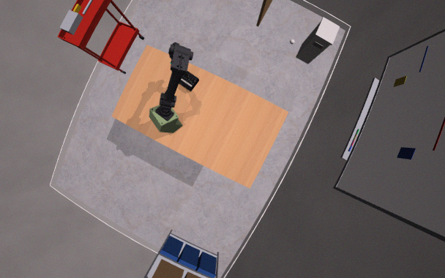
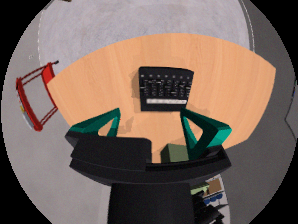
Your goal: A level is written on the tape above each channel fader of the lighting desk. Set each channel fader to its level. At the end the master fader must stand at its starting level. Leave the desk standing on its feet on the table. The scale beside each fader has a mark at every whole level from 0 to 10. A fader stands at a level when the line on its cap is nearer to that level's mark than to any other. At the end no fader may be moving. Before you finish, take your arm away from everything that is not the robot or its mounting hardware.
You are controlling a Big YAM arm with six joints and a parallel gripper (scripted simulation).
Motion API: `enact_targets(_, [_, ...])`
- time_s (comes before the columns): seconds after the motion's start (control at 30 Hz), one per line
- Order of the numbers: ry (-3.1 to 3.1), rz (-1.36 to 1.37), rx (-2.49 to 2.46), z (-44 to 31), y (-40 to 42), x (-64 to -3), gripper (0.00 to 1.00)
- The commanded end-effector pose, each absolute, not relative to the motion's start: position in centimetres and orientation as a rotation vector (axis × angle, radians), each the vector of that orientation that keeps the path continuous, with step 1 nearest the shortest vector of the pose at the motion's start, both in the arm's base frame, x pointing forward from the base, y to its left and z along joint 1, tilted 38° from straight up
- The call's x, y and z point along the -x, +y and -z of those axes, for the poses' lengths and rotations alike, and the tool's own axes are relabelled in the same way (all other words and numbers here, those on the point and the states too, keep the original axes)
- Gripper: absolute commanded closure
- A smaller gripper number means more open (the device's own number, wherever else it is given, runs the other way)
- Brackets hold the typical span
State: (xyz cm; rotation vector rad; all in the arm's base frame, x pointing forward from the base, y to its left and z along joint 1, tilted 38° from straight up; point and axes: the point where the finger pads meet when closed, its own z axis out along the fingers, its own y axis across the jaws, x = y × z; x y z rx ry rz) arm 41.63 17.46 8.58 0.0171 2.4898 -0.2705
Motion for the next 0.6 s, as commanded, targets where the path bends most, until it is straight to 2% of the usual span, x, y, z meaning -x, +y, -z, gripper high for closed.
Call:
enact_targets(0.0, [2.495,0.273,-0.054,-8.53,17.39,-41.97,0.0])
enact_targets(0.57, [2.483,0.26,-0.058,-8.69,17.61,-42.22,0.0])
